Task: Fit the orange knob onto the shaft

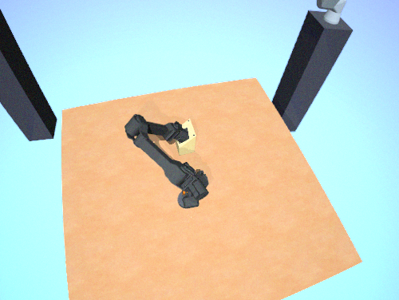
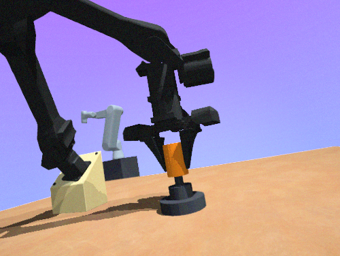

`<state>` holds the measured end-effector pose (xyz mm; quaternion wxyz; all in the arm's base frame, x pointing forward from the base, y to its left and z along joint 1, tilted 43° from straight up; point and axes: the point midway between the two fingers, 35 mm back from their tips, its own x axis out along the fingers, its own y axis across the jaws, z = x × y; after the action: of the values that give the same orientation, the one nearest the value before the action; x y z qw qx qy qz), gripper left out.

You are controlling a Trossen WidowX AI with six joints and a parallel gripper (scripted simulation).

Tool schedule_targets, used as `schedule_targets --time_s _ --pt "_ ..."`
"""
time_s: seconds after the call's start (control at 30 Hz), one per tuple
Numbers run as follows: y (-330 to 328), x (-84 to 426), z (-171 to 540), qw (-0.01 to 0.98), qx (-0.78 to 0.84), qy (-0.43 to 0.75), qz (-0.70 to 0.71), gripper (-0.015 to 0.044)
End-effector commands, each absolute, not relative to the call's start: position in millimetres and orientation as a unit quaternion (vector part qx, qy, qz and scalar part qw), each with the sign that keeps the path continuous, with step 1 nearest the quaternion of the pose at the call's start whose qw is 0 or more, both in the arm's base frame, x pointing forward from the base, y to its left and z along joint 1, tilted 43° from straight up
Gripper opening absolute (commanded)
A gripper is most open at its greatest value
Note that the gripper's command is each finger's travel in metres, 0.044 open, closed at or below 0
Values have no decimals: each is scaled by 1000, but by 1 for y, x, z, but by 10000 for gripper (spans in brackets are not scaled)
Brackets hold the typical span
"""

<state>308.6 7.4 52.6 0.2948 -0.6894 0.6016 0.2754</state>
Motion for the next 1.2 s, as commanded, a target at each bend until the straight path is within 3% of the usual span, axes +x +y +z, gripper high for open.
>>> schedule_targets --time_s 0.0,0.4,0.67,1.17 --pt "6 309 52 293 -691 600 276 0" --pt "7 308 58 290 -692 599 279 0" --pt "7 311 57 219 -718 568 337 0" --pt "6 309 54 219 -718 568 337 0"
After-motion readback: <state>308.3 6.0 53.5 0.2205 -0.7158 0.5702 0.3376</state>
